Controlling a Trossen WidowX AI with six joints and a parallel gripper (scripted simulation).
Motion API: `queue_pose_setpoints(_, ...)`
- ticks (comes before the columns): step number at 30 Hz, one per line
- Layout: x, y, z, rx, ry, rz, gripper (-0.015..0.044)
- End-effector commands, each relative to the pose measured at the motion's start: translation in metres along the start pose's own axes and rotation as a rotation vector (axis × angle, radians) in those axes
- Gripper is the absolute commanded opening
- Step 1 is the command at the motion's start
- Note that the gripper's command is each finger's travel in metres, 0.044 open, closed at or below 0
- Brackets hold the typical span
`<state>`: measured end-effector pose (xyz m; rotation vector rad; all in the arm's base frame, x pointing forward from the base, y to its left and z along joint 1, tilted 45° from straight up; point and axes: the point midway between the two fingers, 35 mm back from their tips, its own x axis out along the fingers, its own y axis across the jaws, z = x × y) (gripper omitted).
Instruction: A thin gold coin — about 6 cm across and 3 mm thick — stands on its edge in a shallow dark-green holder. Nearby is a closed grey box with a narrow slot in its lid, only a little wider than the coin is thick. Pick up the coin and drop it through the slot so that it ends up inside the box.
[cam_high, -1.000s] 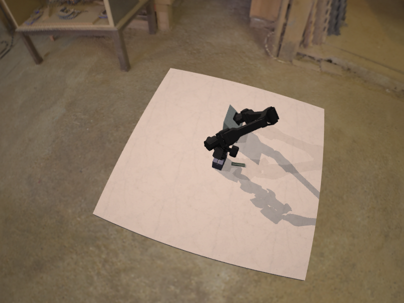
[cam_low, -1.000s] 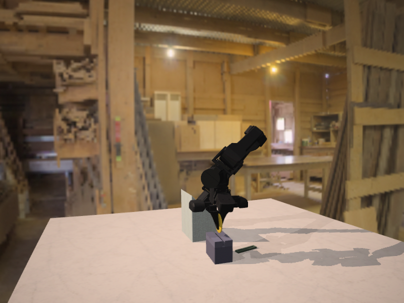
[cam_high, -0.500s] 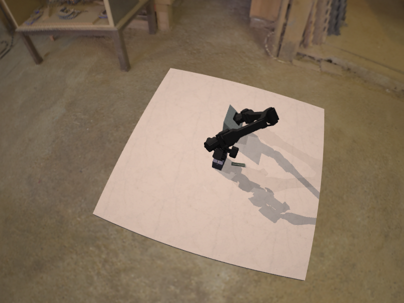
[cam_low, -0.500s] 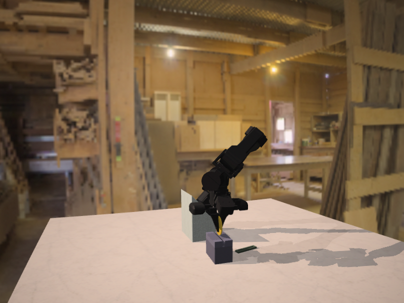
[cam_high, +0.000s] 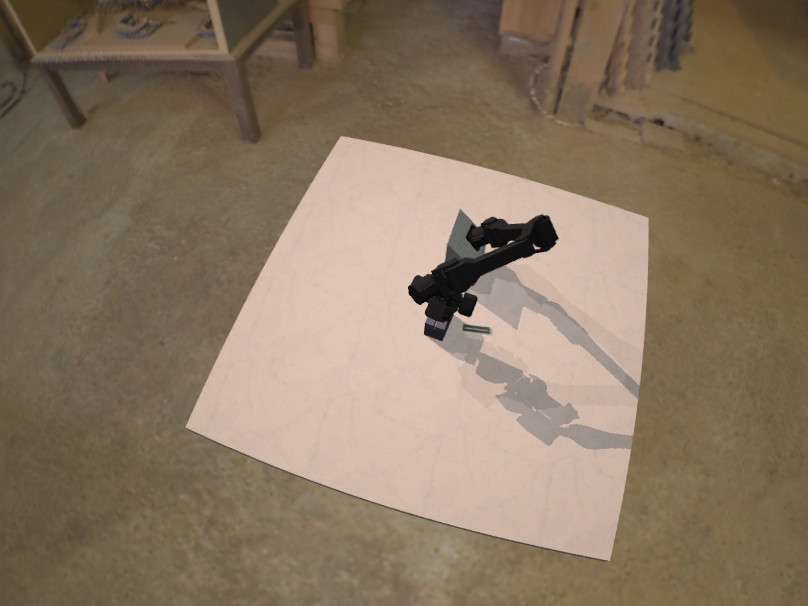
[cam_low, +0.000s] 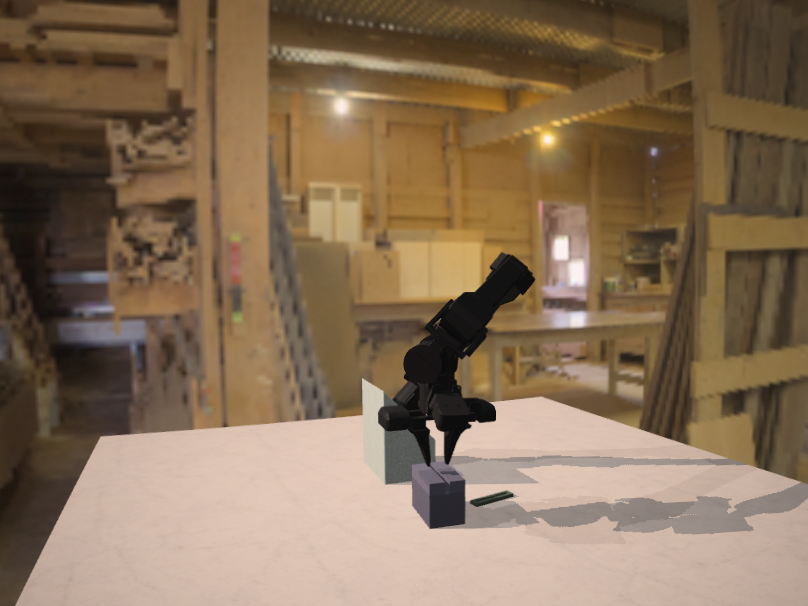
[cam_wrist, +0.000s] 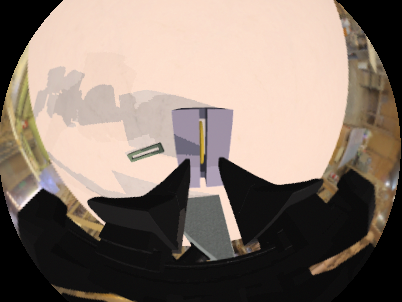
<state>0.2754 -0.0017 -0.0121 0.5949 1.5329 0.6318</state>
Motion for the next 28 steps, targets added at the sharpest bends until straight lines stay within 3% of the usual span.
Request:
queue_pose_setpoints(1, 0.0, 0.0, 0.0, -0.001, 0.0, 0.0, 0.0161)
queue_pose_setpoints(4, 0.0, 0.0, 0.0, -0.001, 0.0, 0.0, 0.0161)
queue_pose_setpoints(13, -0.02, 0.0, 0.0, 0.0, 0.0, -0.001, 0.0397)
queue_pose_setpoints(15, -0.039, 0.0, -0.001, 0.002, 0.002, 0.002, 0.044)
queue_pose_setpoints(18, -0.061, 0.002, -0.004, 0.004, 0.003, 0.006, 0.044)
queue_pose_setpoints(28, -0.061, 0.002, -0.004, 0.004, 0.003, 0.006, 0.044)
